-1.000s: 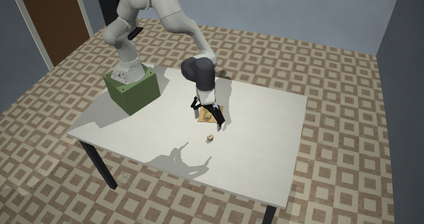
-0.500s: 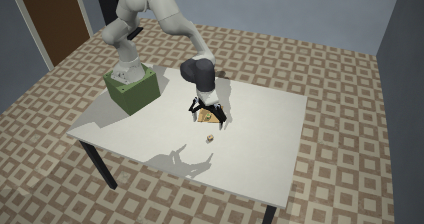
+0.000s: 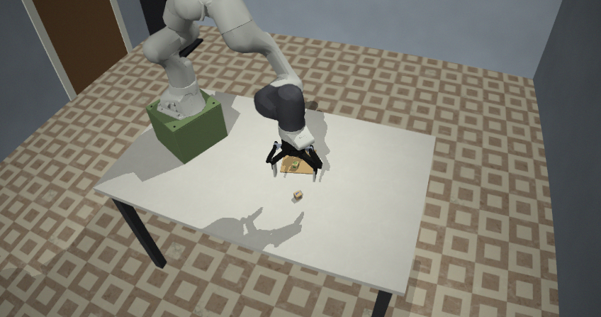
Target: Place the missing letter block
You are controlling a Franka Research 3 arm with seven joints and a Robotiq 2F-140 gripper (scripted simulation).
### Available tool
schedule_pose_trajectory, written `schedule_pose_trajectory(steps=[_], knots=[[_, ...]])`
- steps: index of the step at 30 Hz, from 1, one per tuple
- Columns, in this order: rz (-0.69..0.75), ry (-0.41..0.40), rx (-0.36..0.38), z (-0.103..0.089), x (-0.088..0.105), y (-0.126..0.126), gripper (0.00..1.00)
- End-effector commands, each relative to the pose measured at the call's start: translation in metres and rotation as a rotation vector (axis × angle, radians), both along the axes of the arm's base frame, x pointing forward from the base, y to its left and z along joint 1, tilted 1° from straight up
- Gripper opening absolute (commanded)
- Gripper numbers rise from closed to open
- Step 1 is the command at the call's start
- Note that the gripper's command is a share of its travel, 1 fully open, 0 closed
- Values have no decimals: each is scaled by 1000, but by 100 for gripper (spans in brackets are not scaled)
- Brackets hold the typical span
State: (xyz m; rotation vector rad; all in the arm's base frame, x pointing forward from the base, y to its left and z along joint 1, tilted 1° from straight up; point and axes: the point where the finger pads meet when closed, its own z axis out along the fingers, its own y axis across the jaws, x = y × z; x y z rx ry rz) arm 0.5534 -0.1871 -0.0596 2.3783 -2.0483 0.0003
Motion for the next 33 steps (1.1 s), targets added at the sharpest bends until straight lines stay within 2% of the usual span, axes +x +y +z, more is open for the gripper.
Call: schedule_pose_trajectory(steps=[1, 33], knots=[[121, -3, -7, -1, 2, -1, 100], [641, -10, -8, -10, 6, 0, 100]])
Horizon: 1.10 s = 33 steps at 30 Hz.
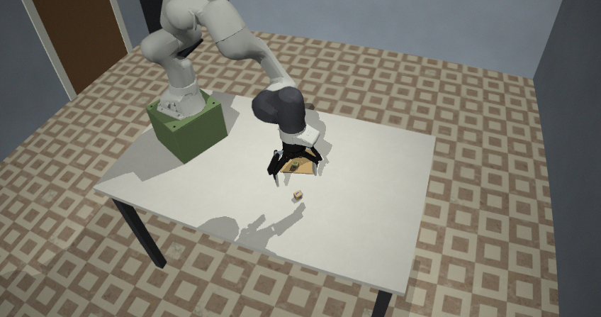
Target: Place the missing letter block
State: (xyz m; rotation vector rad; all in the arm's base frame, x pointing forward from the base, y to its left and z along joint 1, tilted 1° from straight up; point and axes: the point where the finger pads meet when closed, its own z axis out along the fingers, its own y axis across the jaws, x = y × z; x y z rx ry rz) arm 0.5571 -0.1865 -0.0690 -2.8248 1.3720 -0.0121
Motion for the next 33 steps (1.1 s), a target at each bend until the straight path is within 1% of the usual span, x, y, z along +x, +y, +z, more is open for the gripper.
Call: schedule_pose_trajectory(steps=[1, 3, 4, 7, 8, 33], knots=[[139, -4, -6, -1, 2, -1, 100], [139, -4, -6, -1, 2, -1, 100], [177, -5, -6, -2, 2, -1, 100], [207, -6, -7, -2, 3, 0, 100], [207, -6, -7, -2, 3, 0, 37], [207, -6, -7, -2, 3, 0, 37]])
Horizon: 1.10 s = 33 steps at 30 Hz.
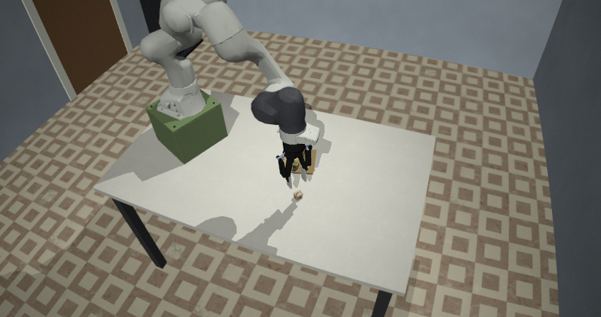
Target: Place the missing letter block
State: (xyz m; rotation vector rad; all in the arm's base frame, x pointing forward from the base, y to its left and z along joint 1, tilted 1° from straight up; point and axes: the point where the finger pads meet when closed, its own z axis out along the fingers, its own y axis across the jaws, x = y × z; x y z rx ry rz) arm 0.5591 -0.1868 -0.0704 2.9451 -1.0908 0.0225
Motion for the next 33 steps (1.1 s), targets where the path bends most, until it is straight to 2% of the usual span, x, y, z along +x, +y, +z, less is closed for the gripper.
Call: schedule_pose_trajectory(steps=[1, 21, 33], knots=[[13, -1, -1, -1, 1, 0, 37], [13, -1, -1, -3, 1, 0, 37], [13, -1, -1, -16, 1, -1, 37]])
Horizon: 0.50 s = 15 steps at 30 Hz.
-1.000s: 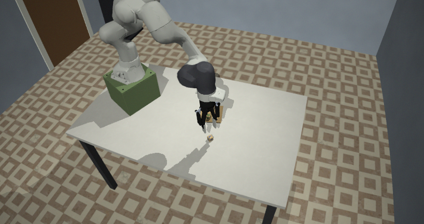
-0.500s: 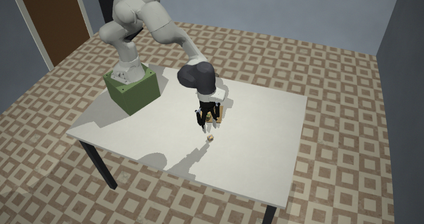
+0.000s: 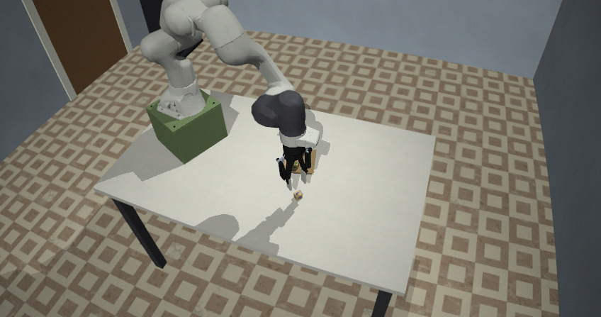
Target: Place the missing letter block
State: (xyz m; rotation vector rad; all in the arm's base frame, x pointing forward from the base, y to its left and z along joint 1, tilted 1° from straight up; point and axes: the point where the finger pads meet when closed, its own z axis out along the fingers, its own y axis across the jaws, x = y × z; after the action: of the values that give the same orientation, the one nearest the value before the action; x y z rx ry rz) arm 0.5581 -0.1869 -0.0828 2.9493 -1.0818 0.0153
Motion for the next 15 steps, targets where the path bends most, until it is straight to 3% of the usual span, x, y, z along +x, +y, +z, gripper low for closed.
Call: schedule_pose_trajectory(steps=[1, 15], knots=[[7, -5, -3, -5, 2, 0, 37], [7, -5, -3, -24, 2, -1, 37]])
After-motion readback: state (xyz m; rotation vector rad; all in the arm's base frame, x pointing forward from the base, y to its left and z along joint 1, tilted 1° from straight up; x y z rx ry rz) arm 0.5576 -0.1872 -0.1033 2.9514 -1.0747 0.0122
